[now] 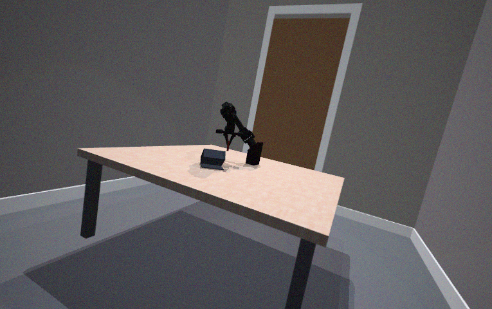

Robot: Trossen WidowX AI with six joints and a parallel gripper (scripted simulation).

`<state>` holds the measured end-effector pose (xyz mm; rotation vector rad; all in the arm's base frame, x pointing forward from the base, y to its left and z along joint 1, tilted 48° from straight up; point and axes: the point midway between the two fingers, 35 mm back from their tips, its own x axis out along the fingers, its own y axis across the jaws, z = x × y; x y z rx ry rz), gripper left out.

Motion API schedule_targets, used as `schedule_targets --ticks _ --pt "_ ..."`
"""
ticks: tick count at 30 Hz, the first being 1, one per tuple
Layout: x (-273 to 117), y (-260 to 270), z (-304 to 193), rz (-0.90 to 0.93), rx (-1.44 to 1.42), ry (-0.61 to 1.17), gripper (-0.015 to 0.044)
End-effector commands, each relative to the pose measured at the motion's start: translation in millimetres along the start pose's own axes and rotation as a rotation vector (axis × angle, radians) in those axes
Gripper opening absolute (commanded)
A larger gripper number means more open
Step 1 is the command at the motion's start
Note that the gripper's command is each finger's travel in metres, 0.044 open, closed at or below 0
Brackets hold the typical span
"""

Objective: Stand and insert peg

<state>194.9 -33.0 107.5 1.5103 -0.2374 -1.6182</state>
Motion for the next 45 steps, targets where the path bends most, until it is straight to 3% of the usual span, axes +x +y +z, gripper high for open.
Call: schedule_targets --ticks 1,45 --pt "-2.8 2.2 -8.1 -0.028 0.001 0.029 0.0" --pt "-28.6 46.9 -81.9 -0.184 -0.039 0.376 0.0"
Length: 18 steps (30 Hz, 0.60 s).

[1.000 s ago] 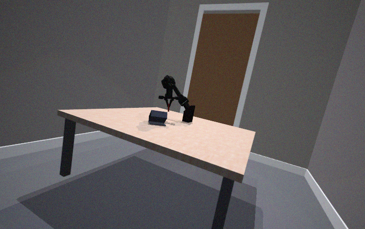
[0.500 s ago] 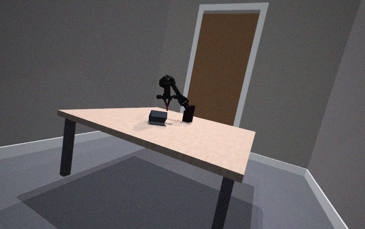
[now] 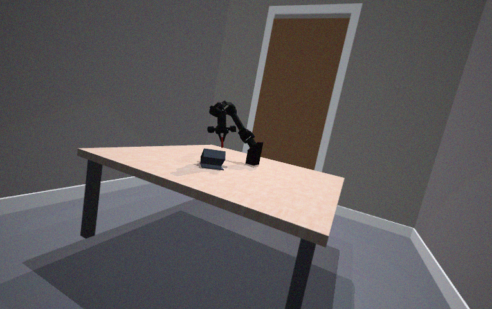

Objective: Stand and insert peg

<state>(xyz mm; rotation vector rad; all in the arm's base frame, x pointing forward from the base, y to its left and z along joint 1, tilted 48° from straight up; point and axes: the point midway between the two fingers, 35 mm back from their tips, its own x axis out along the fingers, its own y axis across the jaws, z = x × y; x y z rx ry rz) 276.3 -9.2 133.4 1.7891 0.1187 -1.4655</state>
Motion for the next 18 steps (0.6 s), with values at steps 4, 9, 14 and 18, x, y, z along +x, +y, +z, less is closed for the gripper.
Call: schedule_targets --ticks 4,9,14,18 --pt "-5.4 12.5 -14.8 -0.002 -0.017 0.075 0.0" --pt "-8.8 21.1 -23.3 0.0 -0.03 0.122 0.0" --pt "-12.7 30.3 -31.5 0.006 -0.044 0.17 0.0" --pt "-16.2 38.0 -37.8 0.014 -0.057 0.208 0.0"
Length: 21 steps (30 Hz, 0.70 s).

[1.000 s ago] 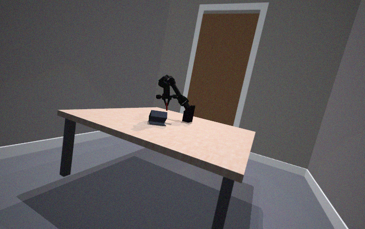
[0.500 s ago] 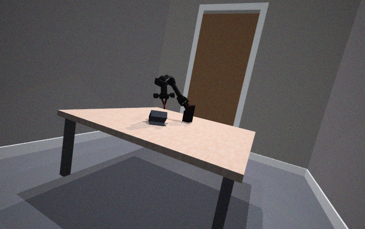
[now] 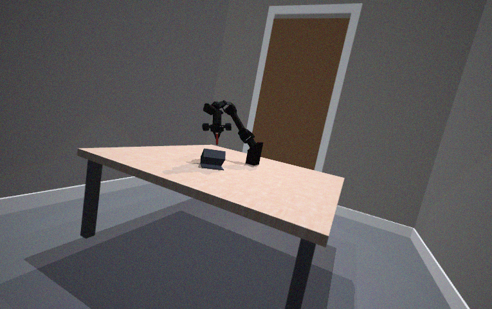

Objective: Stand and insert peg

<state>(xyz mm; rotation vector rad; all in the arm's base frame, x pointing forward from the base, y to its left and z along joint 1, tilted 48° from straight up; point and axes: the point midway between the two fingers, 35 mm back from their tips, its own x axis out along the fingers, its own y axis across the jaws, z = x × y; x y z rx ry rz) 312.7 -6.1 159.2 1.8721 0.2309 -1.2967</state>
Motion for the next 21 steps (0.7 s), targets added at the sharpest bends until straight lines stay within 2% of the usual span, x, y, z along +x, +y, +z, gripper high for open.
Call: schedule_targets --ticks 1,21 --pt "-3.9 9.9 -9.1 0.011 -0.015 0.049 0.0" --pt "24.6 18.2 -19.7 0.021 -0.027 0.081 0.0"
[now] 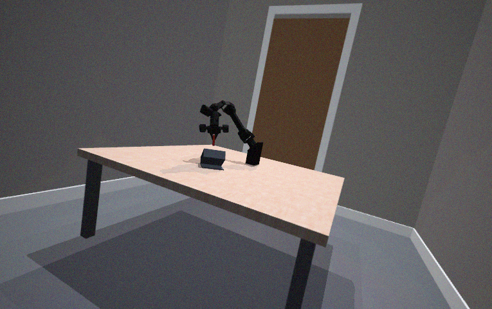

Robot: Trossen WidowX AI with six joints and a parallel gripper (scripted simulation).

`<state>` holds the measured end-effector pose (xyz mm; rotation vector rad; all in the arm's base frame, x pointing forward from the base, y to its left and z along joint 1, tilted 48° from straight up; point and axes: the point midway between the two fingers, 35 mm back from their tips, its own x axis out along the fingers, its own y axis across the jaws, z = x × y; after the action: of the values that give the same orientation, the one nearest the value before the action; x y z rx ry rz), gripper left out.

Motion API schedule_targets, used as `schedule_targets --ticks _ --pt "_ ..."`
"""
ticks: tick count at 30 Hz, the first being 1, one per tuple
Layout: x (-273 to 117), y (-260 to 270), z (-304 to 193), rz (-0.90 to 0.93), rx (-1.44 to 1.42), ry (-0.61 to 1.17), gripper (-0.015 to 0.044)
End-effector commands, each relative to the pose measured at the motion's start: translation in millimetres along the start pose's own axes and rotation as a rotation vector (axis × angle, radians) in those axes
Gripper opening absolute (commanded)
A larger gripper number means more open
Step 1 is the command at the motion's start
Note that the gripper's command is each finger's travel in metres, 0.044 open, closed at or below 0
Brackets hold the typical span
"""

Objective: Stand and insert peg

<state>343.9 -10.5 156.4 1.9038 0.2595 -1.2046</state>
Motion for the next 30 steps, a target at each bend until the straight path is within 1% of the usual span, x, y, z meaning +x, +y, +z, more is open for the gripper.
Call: schedule_targets --ticks 1,10,30 --pt "9.0 -0.7 -1.3 -0.003 -0.007 0.006 0.0" --pt "27.0 0.8 -2.3 0.0 -0.01 0.014 0.0" --pt "45.9 1.7 -1.8 0.002 -0.001 0.019 0.0"
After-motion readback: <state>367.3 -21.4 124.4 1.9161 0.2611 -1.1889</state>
